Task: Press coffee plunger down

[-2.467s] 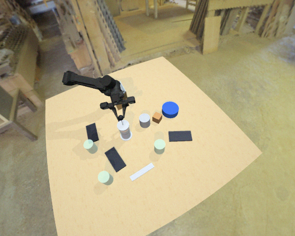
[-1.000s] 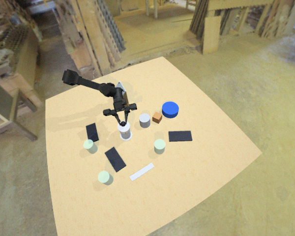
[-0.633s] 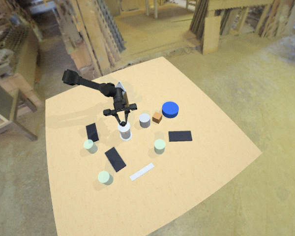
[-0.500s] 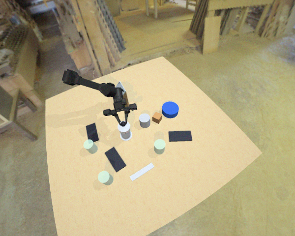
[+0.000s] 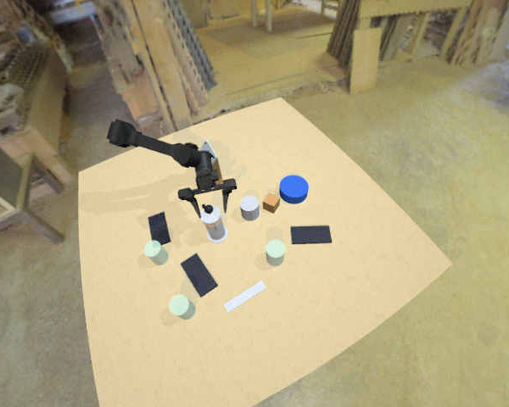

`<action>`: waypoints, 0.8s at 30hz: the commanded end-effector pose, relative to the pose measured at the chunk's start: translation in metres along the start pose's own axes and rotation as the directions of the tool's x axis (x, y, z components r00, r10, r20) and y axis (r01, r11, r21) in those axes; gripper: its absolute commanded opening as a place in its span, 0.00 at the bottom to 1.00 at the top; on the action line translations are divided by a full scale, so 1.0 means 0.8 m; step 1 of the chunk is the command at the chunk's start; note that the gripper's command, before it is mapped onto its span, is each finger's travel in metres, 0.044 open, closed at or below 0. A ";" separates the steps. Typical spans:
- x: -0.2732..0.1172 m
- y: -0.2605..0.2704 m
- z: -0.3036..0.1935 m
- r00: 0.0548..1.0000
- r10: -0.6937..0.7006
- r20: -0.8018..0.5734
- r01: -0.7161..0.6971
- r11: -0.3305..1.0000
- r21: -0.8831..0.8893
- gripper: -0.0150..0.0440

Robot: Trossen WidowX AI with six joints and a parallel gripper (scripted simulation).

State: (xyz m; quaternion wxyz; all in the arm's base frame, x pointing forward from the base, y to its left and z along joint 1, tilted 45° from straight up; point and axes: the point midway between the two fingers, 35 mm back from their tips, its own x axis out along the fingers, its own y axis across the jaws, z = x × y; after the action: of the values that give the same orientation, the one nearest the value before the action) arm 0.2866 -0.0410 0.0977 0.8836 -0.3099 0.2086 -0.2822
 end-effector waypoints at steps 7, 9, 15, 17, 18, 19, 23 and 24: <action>-0.003 0.002 0.014 1.000 0.004 0.006 -0.004 1.000 0.010 1.00; -0.010 0.005 0.021 1.000 0.009 -0.004 -0.009 1.000 0.011 1.00; -0.052 0.000 0.057 1.000 0.009 -0.024 -0.009 1.000 -0.001 1.00; -0.069 -0.008 0.068 1.000 0.002 -0.018 -0.002 1.000 -0.007 1.00; -0.073 -0.011 0.070 1.000 0.000 -0.016 0.000 1.000 -0.010 1.00; -0.074 -0.012 0.071 1.000 -0.001 -0.015 0.001 1.000 -0.010 1.00; -0.074 -0.012 0.072 1.000 -0.001 -0.015 0.001 1.000 -0.010 1.00; -0.074 -0.012 0.071 1.000 -0.001 -0.015 0.001 1.000 -0.010 1.00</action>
State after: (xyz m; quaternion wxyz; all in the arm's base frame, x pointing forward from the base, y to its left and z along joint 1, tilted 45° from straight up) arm 0.2717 0.0120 0.1487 0.8788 -0.3154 0.2218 -0.2812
